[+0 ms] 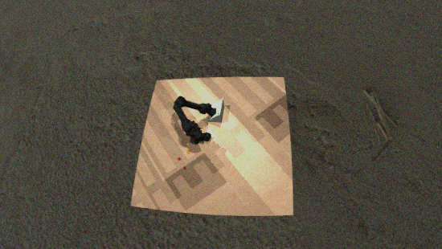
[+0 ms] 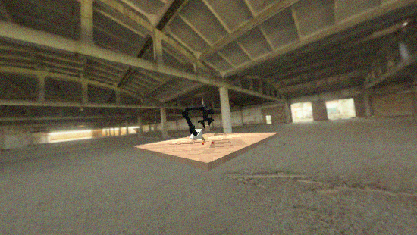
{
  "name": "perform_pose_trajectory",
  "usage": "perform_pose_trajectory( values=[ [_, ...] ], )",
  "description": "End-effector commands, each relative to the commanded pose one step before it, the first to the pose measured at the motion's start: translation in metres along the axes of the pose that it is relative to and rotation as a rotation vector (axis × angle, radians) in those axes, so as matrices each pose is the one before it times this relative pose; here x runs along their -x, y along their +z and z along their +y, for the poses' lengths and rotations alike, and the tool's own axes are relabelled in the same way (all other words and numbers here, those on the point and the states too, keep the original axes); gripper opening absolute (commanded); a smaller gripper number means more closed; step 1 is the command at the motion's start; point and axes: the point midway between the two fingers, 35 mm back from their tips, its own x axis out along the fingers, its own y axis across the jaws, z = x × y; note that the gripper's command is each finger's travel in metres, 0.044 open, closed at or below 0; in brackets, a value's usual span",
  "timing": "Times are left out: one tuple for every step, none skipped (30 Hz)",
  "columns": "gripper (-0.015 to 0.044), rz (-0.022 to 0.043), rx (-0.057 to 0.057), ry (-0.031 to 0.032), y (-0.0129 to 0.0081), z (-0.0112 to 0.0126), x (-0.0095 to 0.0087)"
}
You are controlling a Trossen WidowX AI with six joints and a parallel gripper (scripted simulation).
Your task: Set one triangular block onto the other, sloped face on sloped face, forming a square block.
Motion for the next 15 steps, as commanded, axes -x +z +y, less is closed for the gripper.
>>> perform_pose_trajectory(
  values=[
    [0.0000, -0.00271, -0.0062, 0.00577, -0.00391, 0.00782, 0.01297],
    [0.0000, 0.00001, -0.0001, -0.00033, -0.00068, 0.00095, 0.00148],
    [0.0000, 0.00000, 0.0000, -0.00012, -0.00023, 0.00031, 0.00049],
    [0.0000, 0.00000, 0.0000, 0.00003, -0.00011, -0.00003, -0.00055],
    [0.0000, -0.00001, 0.0000, 0.00008, -0.00034, -0.00010, -0.00164],
    [0.0000, -0.00002, 0.0000, 0.00012, -0.00059, -0.00018, -0.00274],
    [0.0000, -0.00003, 0.0000, 0.00013, -0.00076, -0.00024, -0.00339],
    [0.0000, -0.00003, 0.0000, 0.00010, -0.00081, -0.00026, -0.00340],
    [0.0000, -0.00003, 0.0000, 0.00008, -0.00085, -0.00028, -0.00340],
    [0.0000, -0.00003, 0.0000, 0.00005, -0.00090, -0.00030, -0.00340],
    [0.0000, -0.00003, 0.0000, 0.00003, -0.00095, -0.00032, -0.00340],
    [0.0000, -0.00003, 0.0000, 0.00000, -0.00099, -0.00034, -0.00340],
    [0.0000, -0.00003, 0.0000, -0.00002, -0.00104, -0.00036, -0.00339],
    [0.0000, -0.00003, 0.0000, -0.00005, -0.00108, -0.00037, -0.00339],
    [0.0000, -0.00003, 0.0000, -0.00007, -0.00113, -0.00039, -0.00339]
  ],
)
